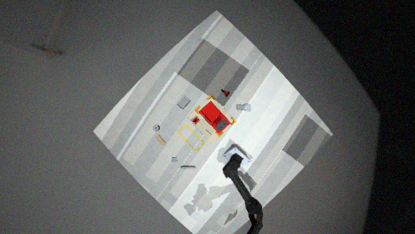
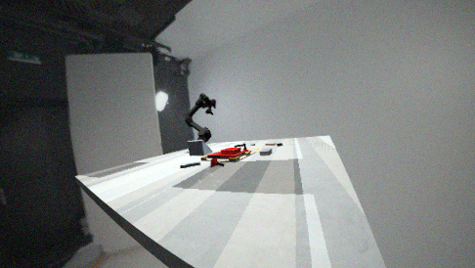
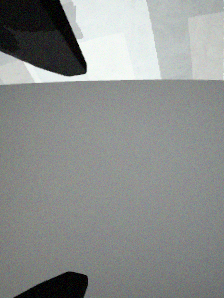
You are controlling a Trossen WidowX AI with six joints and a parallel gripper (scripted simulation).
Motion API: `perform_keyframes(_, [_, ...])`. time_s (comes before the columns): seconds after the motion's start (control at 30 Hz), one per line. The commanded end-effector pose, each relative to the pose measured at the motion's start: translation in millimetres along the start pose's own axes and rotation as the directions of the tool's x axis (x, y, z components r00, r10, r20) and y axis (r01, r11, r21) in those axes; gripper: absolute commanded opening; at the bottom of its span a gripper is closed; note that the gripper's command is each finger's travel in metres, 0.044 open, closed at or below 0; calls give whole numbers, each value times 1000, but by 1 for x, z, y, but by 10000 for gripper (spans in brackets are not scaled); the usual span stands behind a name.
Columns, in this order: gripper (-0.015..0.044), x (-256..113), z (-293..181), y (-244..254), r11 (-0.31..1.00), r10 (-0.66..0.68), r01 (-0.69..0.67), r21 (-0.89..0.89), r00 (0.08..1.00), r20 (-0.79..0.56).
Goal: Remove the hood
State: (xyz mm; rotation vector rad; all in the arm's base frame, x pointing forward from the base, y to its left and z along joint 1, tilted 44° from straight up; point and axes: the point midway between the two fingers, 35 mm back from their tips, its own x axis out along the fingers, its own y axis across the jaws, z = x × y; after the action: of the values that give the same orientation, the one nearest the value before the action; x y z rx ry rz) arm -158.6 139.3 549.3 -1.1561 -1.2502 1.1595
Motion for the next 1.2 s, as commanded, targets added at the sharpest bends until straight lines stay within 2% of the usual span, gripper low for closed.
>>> perform_keyframes(0.0, [440, 0, -1, 0, 1000, -1, 1, 2, 1000, -2])
perform_keyframes(0.47, [440, 8, -109, -21, 974, -66, 103, 201, 981, -185])
perform_keyframes(0.97, [440, -5, -228, -21, 881, -70, 256, 398, 902, -425])
perform_keyframes(1.17, [440, -14, -256, -18, 873, -78, 302, 383, 862, -501])
